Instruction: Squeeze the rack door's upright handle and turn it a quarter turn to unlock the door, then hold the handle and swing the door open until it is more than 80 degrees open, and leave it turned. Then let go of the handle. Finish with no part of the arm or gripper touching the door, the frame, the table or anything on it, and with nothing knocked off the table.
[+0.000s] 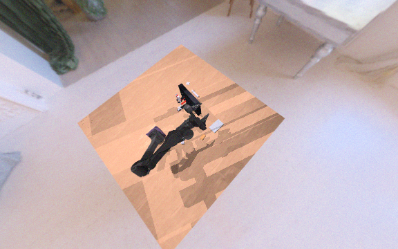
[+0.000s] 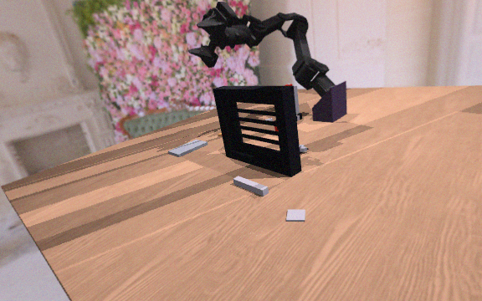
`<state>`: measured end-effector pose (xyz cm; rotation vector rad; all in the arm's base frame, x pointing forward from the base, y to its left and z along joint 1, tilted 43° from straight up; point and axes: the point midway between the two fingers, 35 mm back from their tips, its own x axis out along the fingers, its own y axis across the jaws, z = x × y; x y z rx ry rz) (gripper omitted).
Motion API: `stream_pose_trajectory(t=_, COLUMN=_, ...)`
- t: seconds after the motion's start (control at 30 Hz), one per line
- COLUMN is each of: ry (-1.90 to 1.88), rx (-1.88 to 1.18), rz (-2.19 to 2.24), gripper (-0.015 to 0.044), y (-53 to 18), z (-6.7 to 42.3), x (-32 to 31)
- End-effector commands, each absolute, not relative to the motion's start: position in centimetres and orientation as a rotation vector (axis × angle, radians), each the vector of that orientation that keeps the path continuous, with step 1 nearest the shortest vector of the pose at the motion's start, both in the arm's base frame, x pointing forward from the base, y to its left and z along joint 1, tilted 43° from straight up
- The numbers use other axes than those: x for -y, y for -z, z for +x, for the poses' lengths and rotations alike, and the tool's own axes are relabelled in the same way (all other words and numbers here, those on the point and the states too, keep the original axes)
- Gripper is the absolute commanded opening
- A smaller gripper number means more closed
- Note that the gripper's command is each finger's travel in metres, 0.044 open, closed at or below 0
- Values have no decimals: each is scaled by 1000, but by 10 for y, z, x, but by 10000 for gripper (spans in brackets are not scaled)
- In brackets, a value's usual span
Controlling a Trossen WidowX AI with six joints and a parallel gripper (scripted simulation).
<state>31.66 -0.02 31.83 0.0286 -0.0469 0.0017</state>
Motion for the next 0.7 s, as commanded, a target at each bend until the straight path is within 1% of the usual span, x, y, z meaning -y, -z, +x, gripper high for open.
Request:
stream_pose_trajectory(t=0.0, ry=-2, rx=43, rz=30, gripper=374, y=-318, z=317, x=0)
stream_pose_trajectory(t=0.1, ry=-2, rx=-15, rz=55, gripper=295, y=-310, z=326, x=-4)
stream_pose_trajectory(t=0.13, ry=-2, rx=-40, rz=65, gripper=289, y=-307, z=329, x=-5)
stream_pose_trajectory(t=0.67, ry=38, rx=-432, rz=170, gripper=289, y=-246, z=369, x=-37)
